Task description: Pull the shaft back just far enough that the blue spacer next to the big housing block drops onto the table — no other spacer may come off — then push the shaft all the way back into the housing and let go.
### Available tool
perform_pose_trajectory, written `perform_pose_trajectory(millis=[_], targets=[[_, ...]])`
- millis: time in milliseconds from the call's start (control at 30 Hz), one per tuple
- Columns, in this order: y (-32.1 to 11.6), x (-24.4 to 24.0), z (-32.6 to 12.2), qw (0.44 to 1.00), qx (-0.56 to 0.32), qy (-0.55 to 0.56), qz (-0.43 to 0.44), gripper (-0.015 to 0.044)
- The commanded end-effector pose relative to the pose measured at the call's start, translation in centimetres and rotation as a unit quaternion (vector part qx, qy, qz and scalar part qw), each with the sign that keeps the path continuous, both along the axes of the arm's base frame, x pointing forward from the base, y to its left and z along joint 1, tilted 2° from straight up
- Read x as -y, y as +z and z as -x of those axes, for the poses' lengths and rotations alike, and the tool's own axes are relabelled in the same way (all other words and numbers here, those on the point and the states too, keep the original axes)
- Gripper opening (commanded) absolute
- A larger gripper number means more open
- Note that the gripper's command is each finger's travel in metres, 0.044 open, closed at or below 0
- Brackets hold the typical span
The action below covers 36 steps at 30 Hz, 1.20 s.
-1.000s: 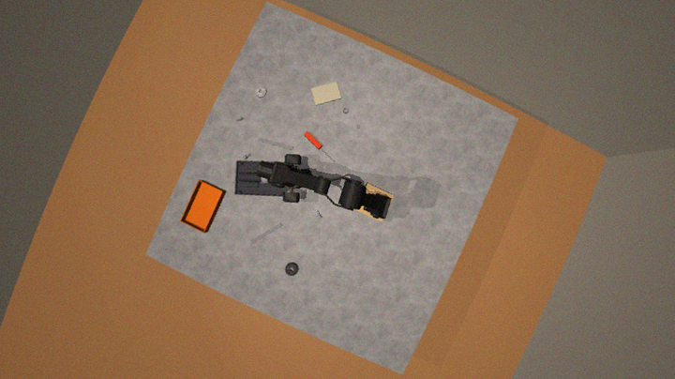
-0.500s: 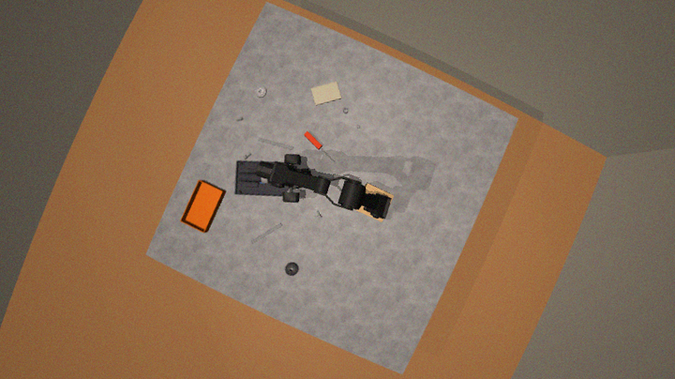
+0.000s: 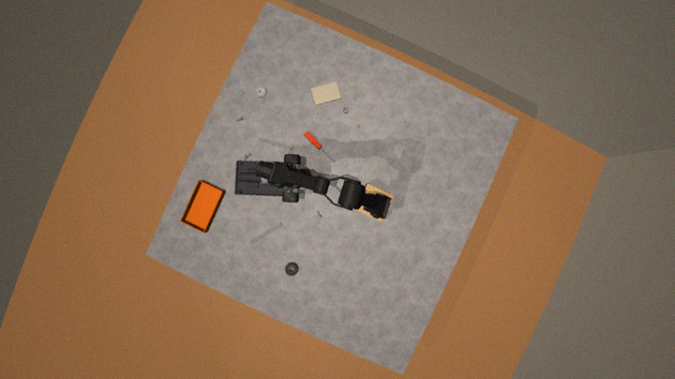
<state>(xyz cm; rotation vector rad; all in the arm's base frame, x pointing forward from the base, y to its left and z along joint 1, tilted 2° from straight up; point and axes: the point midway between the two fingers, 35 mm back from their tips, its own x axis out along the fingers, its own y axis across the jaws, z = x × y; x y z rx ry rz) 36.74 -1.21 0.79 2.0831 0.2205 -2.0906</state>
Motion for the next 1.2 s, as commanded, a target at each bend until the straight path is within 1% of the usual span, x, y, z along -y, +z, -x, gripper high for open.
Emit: perform_pose_trajectory(millis=[0, 1167], targets=[[0.11, -0.14, -0.30, 1.000, 0.005, -0.002, -0.003, 0.0000], [0.19, -0.33, -1.14, 1.000, 0.005, -0.002, -0.003, 0.0000]])
